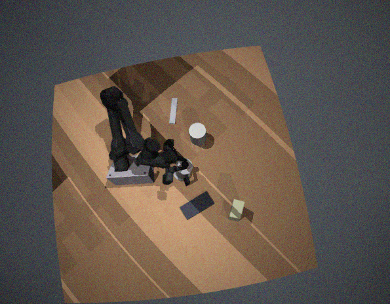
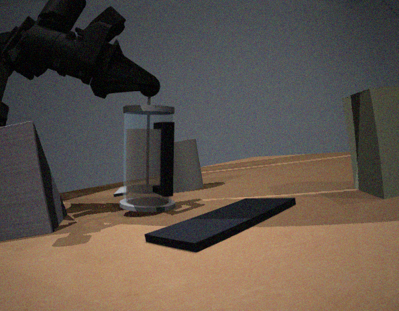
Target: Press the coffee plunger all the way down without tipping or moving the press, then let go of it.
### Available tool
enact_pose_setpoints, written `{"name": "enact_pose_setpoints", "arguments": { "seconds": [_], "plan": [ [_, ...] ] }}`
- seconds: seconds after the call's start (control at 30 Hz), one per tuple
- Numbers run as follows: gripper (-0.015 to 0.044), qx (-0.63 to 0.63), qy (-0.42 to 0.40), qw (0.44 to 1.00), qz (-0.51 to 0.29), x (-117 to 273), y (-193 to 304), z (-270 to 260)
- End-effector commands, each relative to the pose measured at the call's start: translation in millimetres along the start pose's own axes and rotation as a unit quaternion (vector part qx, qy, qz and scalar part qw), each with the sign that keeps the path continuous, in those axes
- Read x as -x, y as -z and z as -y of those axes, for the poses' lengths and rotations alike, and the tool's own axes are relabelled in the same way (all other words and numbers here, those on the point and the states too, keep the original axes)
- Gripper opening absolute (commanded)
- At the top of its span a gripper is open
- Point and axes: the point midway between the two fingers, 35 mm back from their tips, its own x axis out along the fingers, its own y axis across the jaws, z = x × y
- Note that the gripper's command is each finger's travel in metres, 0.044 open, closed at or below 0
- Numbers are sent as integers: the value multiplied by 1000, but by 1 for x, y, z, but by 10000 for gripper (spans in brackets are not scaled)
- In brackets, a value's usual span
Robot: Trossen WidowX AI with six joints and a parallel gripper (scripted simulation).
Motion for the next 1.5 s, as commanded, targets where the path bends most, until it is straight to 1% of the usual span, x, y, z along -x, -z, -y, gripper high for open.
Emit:
{"name": "enact_pose_setpoints", "arguments": {
  "seconds": [0.0, 0.6, 1.0, 1.13, 1.23, 1.3, 1.47],
  "plan": [
    [123, -8, -4, 1000, -9, -2, 5, 0],
    [123, -2, -1, 1000, 0, 0, 0, 1],
    [438, -2, -1, 1000, 0, 0, 0, 1],
    [440, -4, 3, 1000, 2, 0, -2, 2],
    [440, 17, 22, 999, 18, 3, -18, 8],
    [440, 17, 22, 1000, 13, 7, -20, 8],
    [440, 6, 13, 1000, -8, 37, -37, 5]
  ]
}}
